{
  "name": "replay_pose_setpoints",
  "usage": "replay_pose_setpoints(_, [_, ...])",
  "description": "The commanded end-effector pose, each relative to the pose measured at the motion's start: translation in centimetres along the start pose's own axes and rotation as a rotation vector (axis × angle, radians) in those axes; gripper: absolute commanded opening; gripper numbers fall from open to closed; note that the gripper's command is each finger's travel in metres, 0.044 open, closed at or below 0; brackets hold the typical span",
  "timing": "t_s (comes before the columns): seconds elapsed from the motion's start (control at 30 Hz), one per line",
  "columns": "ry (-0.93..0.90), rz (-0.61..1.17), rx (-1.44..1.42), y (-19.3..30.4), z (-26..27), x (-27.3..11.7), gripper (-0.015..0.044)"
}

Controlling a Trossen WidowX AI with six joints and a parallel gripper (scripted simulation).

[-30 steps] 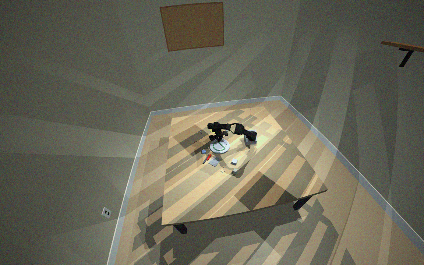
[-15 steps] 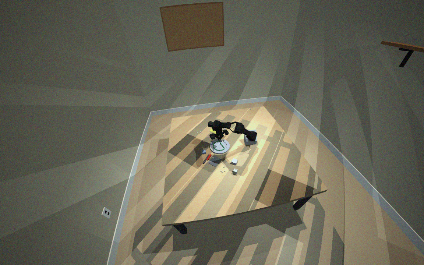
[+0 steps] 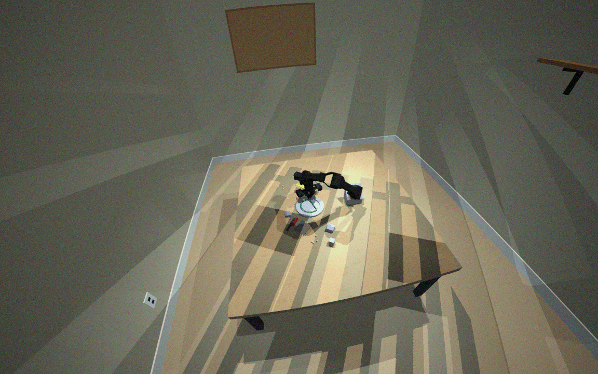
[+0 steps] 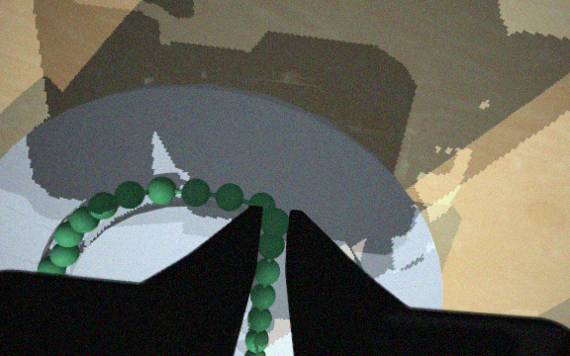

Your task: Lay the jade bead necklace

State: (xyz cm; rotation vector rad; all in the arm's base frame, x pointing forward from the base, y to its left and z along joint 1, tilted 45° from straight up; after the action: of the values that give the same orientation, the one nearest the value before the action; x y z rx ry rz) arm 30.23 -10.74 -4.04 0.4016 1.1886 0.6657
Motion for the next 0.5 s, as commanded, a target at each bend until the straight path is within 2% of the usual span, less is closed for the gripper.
replay_pose_setpoints(0.0, [0.007, 0.009, 0.007, 0.09, -0.24, 0.51, 0.0])
replay_pose_setpoints(0.37, [0.007, 0.009, 0.007, 0.09, -0.24, 0.51, 0.0])
replay_pose_setpoints(0.47, [0.002, 0.001, 0.001, 0.03, -0.09, 0.19, 0.0079])
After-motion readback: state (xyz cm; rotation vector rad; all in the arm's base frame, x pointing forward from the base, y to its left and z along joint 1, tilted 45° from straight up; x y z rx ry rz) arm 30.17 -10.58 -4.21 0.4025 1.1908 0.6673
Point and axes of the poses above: the point midway between the two fingers, 35 mm back from their tips, its own x axis out along the fingers, its own z axis across the jaws, y = z × x, the point moved 1 cm from there along -x, back along the fingers, and after that the axes turned 6 degrees about -x, right-handed, at the moved point
